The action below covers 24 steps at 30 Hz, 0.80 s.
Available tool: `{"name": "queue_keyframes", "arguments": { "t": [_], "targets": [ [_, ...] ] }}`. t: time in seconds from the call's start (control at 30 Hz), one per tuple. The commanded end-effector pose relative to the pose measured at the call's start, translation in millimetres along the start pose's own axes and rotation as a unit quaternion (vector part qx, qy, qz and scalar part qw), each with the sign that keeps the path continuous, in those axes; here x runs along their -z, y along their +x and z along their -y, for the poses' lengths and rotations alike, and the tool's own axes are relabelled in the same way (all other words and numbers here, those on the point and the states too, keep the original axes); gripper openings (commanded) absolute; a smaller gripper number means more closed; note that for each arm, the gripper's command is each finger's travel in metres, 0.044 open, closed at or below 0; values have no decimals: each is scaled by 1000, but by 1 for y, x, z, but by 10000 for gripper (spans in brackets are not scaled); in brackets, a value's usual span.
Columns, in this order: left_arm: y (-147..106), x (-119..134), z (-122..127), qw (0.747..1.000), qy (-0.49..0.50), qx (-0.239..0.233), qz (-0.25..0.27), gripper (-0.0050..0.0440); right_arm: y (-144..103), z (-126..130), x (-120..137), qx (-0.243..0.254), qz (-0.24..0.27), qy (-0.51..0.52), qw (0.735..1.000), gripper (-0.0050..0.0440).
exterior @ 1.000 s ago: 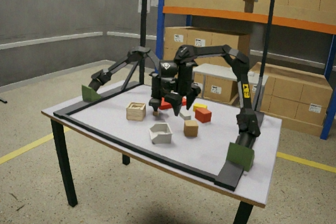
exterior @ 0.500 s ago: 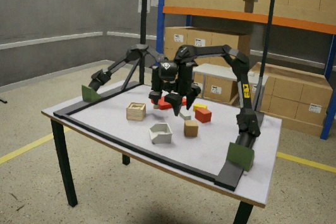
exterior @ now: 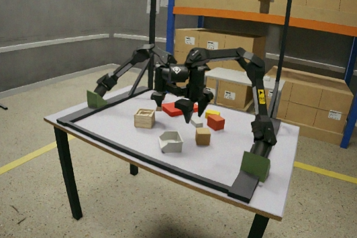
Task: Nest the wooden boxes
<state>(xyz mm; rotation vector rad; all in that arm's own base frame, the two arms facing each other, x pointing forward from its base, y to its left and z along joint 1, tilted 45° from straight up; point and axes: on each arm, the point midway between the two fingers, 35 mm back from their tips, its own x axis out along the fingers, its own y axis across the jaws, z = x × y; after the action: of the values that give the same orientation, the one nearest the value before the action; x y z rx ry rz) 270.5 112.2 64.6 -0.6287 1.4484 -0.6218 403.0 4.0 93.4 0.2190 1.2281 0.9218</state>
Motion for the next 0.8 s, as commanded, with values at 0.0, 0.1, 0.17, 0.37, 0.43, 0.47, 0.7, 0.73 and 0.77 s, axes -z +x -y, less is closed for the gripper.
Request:
{"name": "queue_keyframes", "arguments": {
  "t": [0.0, 0.1, 0.17, 0.37, 0.43, 0.47, 0.7, 0.73, 0.77],
  "targets": [
    [-5, -3, 0, 1000, 6, -5, 7, 400, -15, 6, 14, 7, 3, -5, 1000, 92],
    [-5, -3, 0, 1000, 6, -5, 7, 400, -21, 12, 26, 7, 3, -6, 1000, 92],
    [-5, -3, 0, 1000, 6, -5, 7, 400, -26, 18, 38, 5, 2, -5, 1000, 92],
    [-5, -3, 0, 1000, 6, -5, 7, 400, -39, 28, 66, 0, 2, -5, 1000, 92],
    [-5, -3, 0, 1000, 6, -5, 7, 400, -40, 29, 68, -1, 2, -6, 1000, 92],
    [-5, -3, 0, 1000, 5, -7, 6, 400, -40, 29, 65, 0, 4, -7, 1000, 92],
    [3, -6, 7, 997, -9, -75, -10, 400, -40, 29, 65, 0, 4, -7, 1000, 92],
    [5, -8, 9, 995, -14, -96, -11, 400, -40, 29, 65, 0, 4, -7, 1000, 92],
    [7, -10, 11, 993, -19, -118, -10, 400, -40, 29, 65, 0, 4, -7, 1000, 92]
  ]
}}
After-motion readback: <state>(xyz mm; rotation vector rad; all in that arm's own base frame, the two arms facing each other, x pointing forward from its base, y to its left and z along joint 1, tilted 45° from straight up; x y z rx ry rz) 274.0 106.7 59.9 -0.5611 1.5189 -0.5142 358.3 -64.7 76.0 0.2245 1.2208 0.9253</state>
